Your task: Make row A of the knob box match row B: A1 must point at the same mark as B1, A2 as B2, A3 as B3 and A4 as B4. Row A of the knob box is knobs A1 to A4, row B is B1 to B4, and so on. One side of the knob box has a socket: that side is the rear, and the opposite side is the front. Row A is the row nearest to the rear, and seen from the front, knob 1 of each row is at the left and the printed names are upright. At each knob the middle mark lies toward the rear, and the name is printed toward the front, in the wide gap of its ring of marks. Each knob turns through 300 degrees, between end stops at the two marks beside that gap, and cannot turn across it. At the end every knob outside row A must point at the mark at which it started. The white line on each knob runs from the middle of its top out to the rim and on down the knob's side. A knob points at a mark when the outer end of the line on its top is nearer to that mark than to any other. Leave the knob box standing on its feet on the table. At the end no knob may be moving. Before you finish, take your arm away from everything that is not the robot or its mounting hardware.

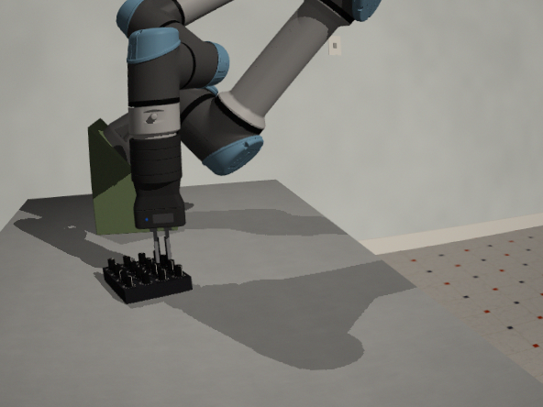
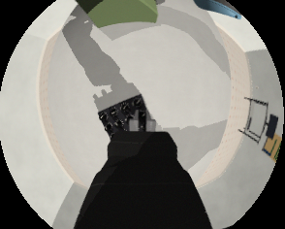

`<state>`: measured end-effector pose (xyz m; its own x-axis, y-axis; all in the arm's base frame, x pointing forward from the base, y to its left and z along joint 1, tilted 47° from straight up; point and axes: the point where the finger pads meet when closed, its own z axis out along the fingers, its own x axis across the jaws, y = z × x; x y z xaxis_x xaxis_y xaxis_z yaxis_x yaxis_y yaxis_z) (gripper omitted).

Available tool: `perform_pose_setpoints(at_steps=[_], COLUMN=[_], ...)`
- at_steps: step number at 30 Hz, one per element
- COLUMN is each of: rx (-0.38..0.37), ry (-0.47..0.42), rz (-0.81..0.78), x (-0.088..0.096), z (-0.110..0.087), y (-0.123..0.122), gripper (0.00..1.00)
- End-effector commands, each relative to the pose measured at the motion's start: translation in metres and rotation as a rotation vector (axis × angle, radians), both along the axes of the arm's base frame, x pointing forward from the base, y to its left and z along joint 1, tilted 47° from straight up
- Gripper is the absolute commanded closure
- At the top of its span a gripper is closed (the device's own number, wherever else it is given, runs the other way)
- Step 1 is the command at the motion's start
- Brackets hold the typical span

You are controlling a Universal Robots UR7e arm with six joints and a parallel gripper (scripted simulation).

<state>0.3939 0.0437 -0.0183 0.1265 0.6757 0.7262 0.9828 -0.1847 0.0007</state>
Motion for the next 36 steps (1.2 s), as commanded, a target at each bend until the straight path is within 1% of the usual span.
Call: perform_pose_setpoints(at_steps=[1, 10, 12, 27, 29, 36], rx=[0.010, 0.035, 0.035, 0.082, 0.082, 0.100], ry=[0.059, 0.192, 0.192, 0.439, 0.439, 0.536], rz=[-0.058, -0.187, -0.187, -0.425, -0.425, -0.518], x=[0.0003, 0.0003, 0.0003, 0.0003, 0.0003, 0.0003], z=[0.0001, 0.0001, 0.0001, 0.0001, 0.0001, 0.0001], y=[-0.0004, -0.0004, -0.0004, -0.0004, -0.0004, -0.0004], gripper=[0.70, 0.70, 0.70, 0.70, 0.70, 0.70])
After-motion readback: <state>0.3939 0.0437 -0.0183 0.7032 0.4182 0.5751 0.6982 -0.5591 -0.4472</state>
